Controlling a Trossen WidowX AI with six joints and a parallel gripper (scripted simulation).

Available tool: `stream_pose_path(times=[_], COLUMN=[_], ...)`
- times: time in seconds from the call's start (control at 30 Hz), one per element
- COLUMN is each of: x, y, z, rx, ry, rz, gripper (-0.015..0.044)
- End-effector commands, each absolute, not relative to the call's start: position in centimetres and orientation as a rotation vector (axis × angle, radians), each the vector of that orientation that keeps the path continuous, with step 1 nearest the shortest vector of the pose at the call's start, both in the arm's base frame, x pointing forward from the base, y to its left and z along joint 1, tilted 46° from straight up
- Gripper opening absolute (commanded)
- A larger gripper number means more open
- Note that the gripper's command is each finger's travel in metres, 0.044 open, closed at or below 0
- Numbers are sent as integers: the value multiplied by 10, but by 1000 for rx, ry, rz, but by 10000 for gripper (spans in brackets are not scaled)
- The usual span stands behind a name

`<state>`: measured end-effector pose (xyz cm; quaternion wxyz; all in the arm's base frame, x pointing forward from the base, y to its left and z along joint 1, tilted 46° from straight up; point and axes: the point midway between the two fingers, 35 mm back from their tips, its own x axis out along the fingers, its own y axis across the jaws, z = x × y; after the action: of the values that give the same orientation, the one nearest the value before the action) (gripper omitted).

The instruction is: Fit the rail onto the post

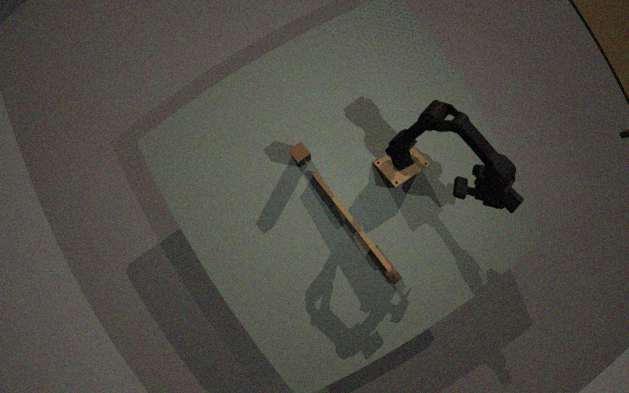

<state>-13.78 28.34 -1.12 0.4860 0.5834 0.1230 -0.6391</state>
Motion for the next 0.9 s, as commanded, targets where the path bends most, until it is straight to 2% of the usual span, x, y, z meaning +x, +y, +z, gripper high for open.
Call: stream_pose_path(times=[0.0, 0.23, 0.47, 0.67, 0.87], x=[-75, 58, 171, 239, 274], y=[300, 295, 234, 150, 55], z=[-3, 9, 28, 45, 63], rx=[1633, 2031, 2355, 2537, 2588], ry=[130, -338, -934, -1526, -2129], rz=[-1637, -1741, -1708, -1527, -1182], gripper=[440, 440, 440, 440, 440])
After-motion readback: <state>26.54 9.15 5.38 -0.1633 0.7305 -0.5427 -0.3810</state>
